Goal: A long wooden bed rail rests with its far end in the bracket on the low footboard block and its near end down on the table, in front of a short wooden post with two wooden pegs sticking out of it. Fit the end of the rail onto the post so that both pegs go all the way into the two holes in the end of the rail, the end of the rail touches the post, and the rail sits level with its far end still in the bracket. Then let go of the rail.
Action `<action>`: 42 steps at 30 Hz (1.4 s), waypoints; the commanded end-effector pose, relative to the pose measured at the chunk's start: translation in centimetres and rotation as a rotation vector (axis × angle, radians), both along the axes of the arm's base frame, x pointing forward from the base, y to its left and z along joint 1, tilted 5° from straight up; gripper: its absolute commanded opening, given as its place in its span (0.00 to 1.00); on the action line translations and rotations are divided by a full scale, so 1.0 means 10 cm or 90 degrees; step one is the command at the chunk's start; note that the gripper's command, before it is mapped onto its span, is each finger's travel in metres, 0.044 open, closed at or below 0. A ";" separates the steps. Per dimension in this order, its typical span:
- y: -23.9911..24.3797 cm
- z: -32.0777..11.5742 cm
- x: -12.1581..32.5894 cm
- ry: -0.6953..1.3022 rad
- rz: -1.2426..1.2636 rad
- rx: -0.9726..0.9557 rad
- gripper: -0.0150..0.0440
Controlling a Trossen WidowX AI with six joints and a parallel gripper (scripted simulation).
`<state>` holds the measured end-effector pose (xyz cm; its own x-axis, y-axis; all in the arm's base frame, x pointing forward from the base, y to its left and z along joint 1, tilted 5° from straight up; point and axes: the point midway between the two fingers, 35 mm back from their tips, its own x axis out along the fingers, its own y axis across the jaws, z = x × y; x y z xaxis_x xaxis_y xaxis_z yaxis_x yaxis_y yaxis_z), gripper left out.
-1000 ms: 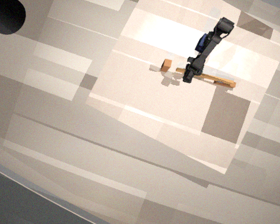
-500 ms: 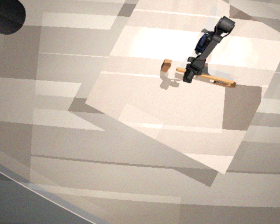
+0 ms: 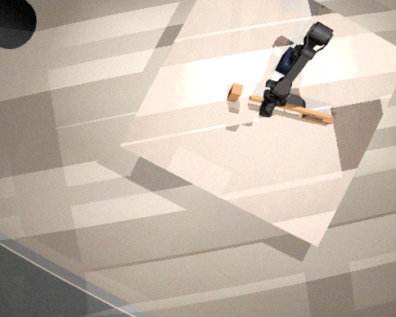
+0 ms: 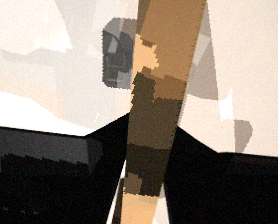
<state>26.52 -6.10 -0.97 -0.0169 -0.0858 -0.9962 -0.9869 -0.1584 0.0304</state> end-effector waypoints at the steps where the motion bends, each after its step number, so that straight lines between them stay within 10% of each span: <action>1: 0.01 0.01 0.01 -0.005 -0.001 0.004 0.25; 42: 0.00 -0.02 0.00 -0.005 -0.001 0.004 0.25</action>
<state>26.49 -6.07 -1.12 -0.0123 -0.0804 -0.9967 -0.9874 -0.1561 0.0248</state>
